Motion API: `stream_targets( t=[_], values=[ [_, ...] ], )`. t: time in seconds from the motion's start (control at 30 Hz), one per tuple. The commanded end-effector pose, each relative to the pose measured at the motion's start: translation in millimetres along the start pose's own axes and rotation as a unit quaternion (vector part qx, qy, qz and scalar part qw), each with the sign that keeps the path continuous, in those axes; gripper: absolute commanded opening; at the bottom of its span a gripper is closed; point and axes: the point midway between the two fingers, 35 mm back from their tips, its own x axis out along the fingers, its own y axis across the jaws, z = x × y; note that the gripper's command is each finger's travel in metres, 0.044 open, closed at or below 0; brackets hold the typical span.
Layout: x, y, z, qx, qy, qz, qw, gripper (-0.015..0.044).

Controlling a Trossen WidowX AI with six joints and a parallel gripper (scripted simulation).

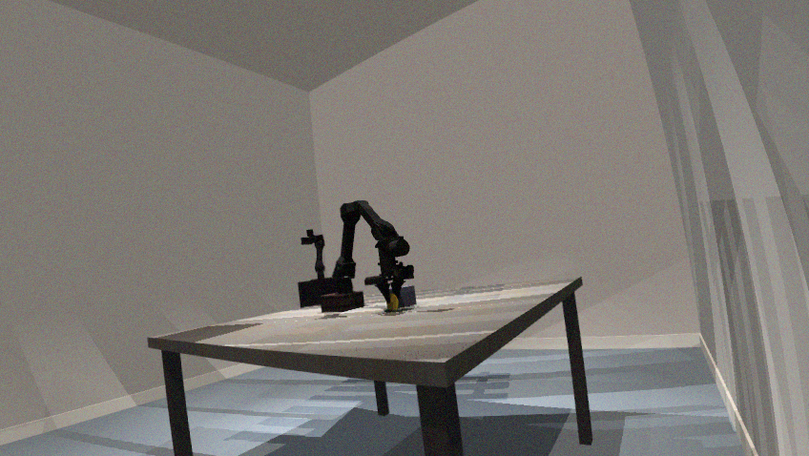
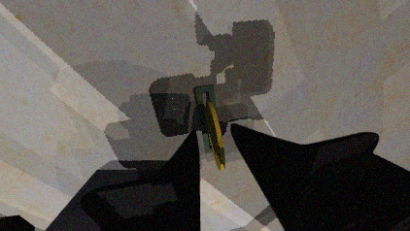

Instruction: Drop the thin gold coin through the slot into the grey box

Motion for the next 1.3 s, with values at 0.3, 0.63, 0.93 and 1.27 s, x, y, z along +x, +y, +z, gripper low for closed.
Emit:
stream_targets(
  t=[0.3, 0.63, 0.93, 1.27],
  values=[
    [23, 0, -4, 0.001, 0.007, 0.002, 1.0, 0.0161],
    [23, 0, -4, 0.001, 0.007, 0.002, 1.0, 0.0],
    [23, 0, -4, 0.001, 0.007, 0.002, 1.0, 0.0],
    [3, 0, -1, 0.001, 0.006, 0.002, 1.0, 0.0]
  ],
)
